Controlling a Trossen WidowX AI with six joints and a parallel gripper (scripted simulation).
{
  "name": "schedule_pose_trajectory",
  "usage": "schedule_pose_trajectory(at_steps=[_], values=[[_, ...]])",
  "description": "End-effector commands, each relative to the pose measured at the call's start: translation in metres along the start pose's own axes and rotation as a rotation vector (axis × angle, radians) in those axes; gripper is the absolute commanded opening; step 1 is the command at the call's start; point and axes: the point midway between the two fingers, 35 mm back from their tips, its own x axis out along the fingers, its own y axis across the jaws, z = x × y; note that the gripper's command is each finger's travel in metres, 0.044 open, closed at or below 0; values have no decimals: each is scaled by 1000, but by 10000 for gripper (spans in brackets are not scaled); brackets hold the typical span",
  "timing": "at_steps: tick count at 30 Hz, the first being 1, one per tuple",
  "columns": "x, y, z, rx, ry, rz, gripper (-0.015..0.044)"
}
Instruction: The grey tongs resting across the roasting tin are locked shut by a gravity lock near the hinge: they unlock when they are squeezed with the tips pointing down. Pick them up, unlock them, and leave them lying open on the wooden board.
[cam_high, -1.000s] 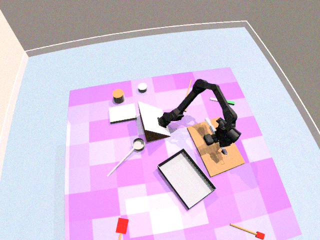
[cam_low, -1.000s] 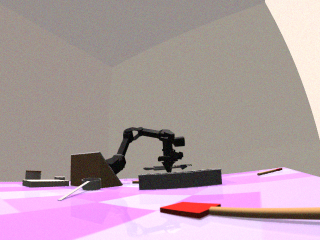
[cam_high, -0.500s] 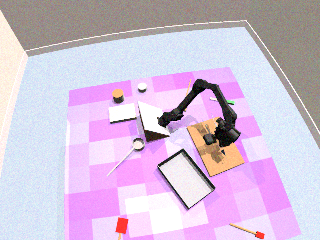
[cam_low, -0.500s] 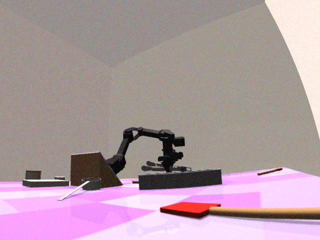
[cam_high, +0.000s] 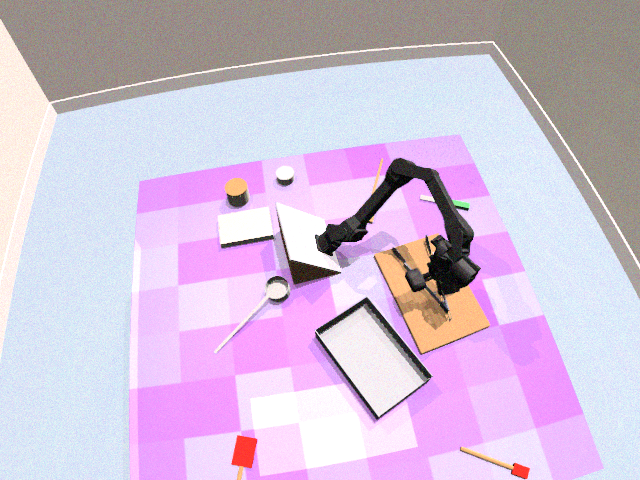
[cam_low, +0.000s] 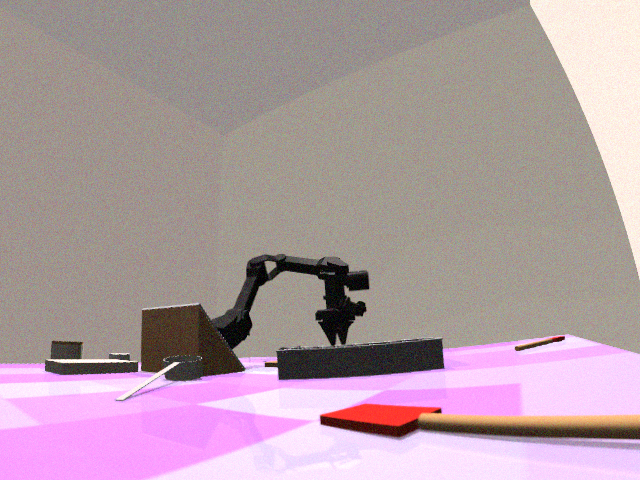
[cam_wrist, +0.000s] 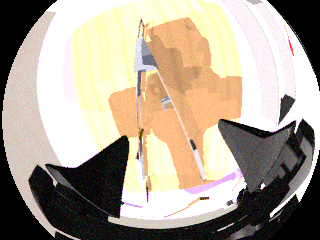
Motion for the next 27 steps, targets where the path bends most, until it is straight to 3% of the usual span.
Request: schedule_pose_trajectory(at_steps=[1, 12, 27], values=[[-11, -32, 8, 19, -4, -28, 440], [-71, -140, -3, 67, -34, -8, 440], [-112, -138, -4, 72, -193, -86, 440]])
